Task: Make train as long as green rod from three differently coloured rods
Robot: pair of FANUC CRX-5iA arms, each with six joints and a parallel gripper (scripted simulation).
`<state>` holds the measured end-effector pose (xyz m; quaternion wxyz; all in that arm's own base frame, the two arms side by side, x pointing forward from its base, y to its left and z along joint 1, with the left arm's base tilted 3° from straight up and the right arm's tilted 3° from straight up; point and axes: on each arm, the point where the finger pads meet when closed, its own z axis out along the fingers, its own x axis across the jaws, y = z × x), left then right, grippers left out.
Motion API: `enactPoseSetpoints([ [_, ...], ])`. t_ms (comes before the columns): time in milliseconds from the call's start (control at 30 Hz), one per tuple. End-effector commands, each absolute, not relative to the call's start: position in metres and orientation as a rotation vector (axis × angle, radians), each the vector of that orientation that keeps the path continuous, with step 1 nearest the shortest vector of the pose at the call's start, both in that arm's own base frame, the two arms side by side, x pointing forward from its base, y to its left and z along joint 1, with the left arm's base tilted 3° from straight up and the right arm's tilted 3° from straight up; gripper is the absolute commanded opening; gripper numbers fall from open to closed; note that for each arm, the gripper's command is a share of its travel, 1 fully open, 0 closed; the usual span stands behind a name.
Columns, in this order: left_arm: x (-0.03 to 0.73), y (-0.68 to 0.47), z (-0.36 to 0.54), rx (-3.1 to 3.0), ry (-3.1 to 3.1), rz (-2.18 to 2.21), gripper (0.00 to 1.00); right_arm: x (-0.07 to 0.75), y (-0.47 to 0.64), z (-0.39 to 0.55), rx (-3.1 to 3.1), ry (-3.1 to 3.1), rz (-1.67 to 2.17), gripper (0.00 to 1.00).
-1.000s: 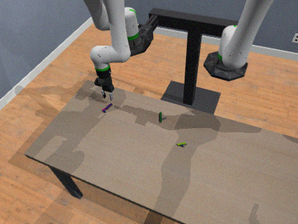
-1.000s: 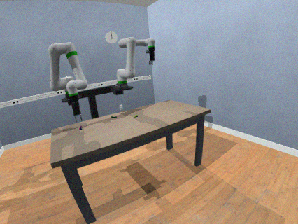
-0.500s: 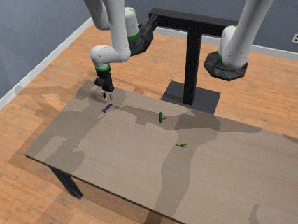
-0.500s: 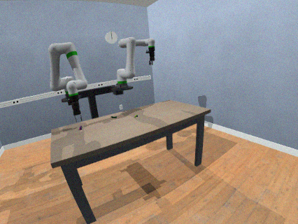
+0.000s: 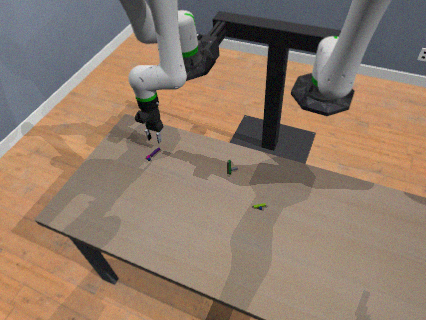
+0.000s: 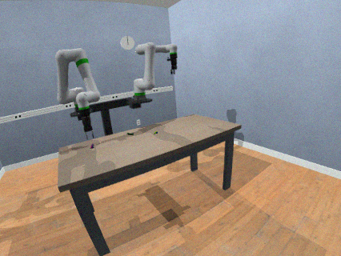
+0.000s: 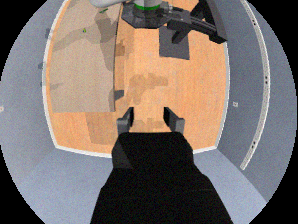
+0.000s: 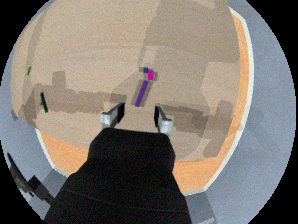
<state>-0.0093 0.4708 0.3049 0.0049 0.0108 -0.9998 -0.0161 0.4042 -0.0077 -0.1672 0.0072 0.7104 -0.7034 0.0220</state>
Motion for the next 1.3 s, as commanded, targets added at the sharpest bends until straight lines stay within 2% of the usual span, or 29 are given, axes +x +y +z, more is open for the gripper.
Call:
enactPoseSetpoints([
  [0, -0.009, 0.471, 0.306, 0.034, -3.131, -0.053, 1.00, 0.405, -0.008, -0.167, 2.223, -2.200, 0.070, 1.00],
  [500, -0.009, 0.471, 0.306, 0.034, -3.131, -0.053, 1.00, 0.407, -0.011, -0.167, 2.133, -2.290, 0.071, 1.00],
  [1267, -0.009, 0.471, 0.306, 0.034, -3.131, -0.053, 1.00, 0.418, -0.039, -0.165, 1.183, -2.915, 0.075, 1.00],
])
